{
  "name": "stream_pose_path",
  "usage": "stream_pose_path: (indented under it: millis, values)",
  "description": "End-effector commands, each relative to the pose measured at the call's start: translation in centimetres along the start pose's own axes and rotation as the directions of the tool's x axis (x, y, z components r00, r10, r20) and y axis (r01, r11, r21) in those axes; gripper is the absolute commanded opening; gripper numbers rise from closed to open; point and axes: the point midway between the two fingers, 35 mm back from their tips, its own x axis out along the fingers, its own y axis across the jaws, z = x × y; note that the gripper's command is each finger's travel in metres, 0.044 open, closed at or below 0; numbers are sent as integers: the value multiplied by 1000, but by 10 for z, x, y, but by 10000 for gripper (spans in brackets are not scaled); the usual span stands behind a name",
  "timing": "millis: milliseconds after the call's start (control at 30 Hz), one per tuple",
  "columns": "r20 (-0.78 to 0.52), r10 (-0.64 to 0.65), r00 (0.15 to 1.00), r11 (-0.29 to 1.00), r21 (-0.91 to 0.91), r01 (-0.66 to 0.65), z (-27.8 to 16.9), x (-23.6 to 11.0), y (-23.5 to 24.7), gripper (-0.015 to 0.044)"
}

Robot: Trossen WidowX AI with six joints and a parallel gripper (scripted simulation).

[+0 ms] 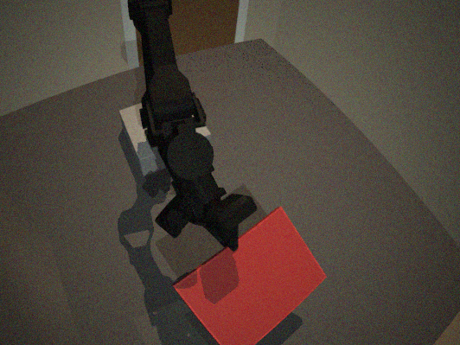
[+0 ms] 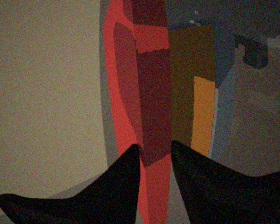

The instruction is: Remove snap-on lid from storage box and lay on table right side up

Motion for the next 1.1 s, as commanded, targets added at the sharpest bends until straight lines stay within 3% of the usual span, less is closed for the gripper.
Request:
stream_pose_path:
  millis: [0,1067]
  values:
    - [6,20,1000,1000,-4,-20,1,-6,11,0]
    - [6,20,1000,1000,-4,-20,1,-30,39,0]
